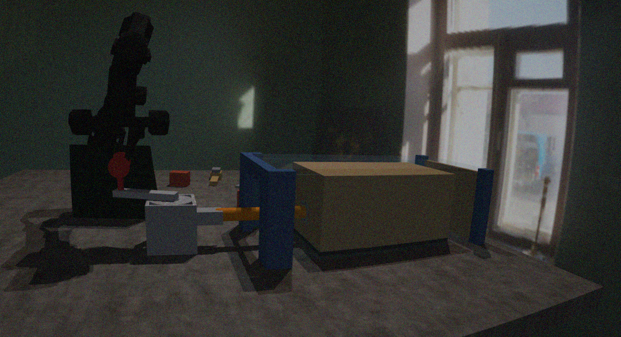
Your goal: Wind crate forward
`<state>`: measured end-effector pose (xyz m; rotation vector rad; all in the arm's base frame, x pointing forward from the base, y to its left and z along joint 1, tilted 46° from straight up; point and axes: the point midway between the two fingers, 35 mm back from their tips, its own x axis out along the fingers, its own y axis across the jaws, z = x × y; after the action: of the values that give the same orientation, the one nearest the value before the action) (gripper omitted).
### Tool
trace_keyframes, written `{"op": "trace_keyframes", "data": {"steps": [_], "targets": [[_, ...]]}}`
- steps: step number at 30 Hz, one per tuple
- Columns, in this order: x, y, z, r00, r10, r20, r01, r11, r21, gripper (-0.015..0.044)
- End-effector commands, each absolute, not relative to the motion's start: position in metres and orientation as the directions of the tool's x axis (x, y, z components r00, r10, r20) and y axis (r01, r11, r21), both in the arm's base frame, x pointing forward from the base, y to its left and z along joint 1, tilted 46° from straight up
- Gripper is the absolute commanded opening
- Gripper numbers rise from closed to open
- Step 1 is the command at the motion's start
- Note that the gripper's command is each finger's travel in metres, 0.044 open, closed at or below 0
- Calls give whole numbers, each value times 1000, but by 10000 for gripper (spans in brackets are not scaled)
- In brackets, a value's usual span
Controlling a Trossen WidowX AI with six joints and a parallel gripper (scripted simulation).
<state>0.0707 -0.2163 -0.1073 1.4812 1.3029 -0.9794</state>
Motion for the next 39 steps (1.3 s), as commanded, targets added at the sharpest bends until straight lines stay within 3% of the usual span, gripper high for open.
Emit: {"op": "trace_keyframes", "data": {"steps": [1,39], "targets": [[73,-208,-121,133,319,-938,991,-23,133,0],[78,-255,-164,134,314,-940,991,-22,134,0]]}}
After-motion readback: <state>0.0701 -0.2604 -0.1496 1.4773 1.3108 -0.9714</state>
